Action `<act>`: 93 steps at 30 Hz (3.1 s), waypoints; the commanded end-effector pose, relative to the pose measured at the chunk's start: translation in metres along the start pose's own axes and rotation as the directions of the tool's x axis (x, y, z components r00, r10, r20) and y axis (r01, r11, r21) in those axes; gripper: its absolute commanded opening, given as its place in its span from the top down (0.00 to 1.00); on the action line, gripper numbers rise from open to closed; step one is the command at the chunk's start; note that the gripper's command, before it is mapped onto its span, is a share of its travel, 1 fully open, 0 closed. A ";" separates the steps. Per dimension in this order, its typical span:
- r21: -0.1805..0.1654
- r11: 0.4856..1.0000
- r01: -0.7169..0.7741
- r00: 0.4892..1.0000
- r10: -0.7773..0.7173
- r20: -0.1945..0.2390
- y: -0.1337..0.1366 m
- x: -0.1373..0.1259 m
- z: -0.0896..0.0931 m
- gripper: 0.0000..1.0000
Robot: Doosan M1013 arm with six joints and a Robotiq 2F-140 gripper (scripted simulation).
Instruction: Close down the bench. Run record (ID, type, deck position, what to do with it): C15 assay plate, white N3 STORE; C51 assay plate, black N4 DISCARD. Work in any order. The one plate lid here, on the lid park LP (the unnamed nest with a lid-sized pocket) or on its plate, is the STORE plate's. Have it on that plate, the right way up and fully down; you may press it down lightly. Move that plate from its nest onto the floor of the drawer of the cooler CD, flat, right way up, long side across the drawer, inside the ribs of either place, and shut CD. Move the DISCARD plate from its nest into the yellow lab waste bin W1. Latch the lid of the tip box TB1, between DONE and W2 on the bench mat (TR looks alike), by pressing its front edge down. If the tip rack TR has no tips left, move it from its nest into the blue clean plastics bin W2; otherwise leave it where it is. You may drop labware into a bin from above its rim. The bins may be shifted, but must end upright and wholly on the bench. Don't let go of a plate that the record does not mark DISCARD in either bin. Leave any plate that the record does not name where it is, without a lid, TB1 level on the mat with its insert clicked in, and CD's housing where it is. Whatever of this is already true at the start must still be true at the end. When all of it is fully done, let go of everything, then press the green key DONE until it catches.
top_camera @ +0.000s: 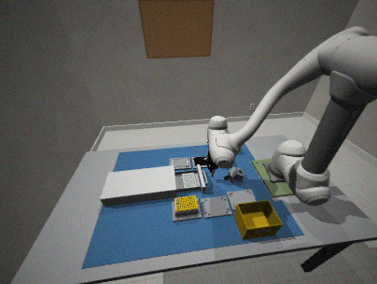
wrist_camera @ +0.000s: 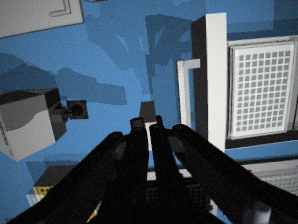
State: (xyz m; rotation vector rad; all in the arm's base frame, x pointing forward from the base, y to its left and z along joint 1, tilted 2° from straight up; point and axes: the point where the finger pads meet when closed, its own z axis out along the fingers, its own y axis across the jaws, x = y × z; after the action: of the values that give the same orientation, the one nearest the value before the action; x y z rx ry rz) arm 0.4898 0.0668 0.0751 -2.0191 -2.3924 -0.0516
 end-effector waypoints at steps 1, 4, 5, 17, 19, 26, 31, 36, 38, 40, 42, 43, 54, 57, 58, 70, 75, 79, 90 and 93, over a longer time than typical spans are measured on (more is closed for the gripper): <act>0.000 1.000 0.000 1.000 0.000 0.000 0.000 0.000 0.004 1.00; 0.000 1.000 0.000 1.000 0.000 0.000 0.000 0.000 0.008 1.00; 0.000 1.000 0.000 1.000 0.000 0.000 0.000 0.000 0.009 1.00; 0.000 1.000 0.000 1.000 0.000 0.000 0.000 0.000 0.023 1.00; 0.000 1.000 0.000 1.000 0.000 0.000 0.000 0.000 0.025 1.00; 0.000 1.000 0.000 1.000 0.000 0.000 0.000 0.000 0.032 1.00; 0.000 1.000 0.000 1.000 0.000 0.000 0.000 0.000 0.039 1.00; 0.000 1.000 0.000 1.000 0.000 0.000 0.000 0.000 0.043 1.00; 0.000 1.000 0.000 1.000 0.000 0.000 0.000 0.000 0.043 1.00; 0.000 1.000 0.000 1.000 0.000 0.000 0.000 0.000 0.043 1.00; 0.000 1.000 0.000 1.000 0.000 0.000 0.000 0.000 0.043 1.00; 0.000 1.000 0.000 1.000 0.000 0.000 0.000 0.000 0.043 1.00; 0.000 1.000 0.000 1.000 0.000 0.000 0.000 0.000 0.043 1.00; 0.000 1.000 0.000 1.000 0.000 0.000 0.000 0.000 0.043 1.00; 0.000 1.000 0.000 1.000 0.000 0.000 0.000 0.000 0.043 1.00; 0.000 1.000 0.000 1.000 0.000 0.000 0.000 0.000 0.043 1.00; 0.000 1.000 0.000 1.000 0.000 0.000 0.000 0.000 0.043 1.00; 0.000 1.000 0.000 1.000 0.000 0.000 0.001 0.000 0.043 1.00; 0.000 1.000 0.000 1.000 0.000 0.000 0.016 0.000 0.043 1.00; 0.000 1.000 0.000 1.000 0.000 0.000 0.017 0.000 0.043 1.00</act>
State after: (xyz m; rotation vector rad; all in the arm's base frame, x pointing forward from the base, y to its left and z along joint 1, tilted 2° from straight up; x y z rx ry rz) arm 0.5070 0.0710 0.0321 -2.0192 -2.3924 -0.0518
